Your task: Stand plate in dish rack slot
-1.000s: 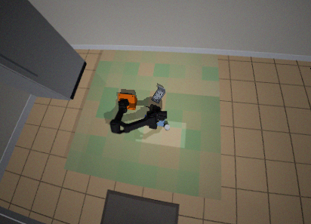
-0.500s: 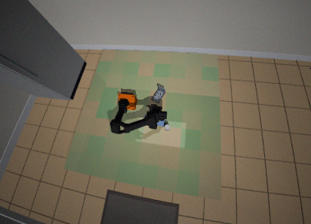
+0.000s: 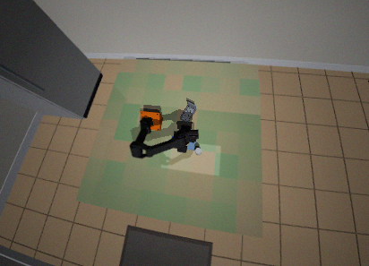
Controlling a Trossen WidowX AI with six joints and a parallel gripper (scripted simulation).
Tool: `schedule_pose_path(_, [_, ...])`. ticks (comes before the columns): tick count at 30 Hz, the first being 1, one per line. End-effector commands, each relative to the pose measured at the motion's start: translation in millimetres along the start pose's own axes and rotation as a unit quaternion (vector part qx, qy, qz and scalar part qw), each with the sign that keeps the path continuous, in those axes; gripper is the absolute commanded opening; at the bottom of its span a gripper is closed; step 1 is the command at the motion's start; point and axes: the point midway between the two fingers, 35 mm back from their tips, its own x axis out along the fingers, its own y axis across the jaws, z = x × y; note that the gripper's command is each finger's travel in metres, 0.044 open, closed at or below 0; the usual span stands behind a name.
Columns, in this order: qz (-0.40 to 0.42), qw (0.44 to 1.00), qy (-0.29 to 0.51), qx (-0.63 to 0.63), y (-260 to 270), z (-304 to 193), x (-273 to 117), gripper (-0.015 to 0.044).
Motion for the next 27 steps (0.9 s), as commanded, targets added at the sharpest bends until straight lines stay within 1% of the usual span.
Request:
schedule_pose_path(1, [0.006,1.000,-0.012,-0.001,1.5,5.3,-23.3,0.0018])
schedule_pose_path(2, [0.007,1.000,-0.014,-0.002,1.8,6.2,-28.5,0.0000])
schedule_pose_path(10, [0.014,0.999,-0.030,-0.011,3.2,9.3,-70.7,0.0000])
schedule_pose_path(27, [0.017,0.998,-0.049,-0.024,2.8,10.4,-140.8,0.0000])
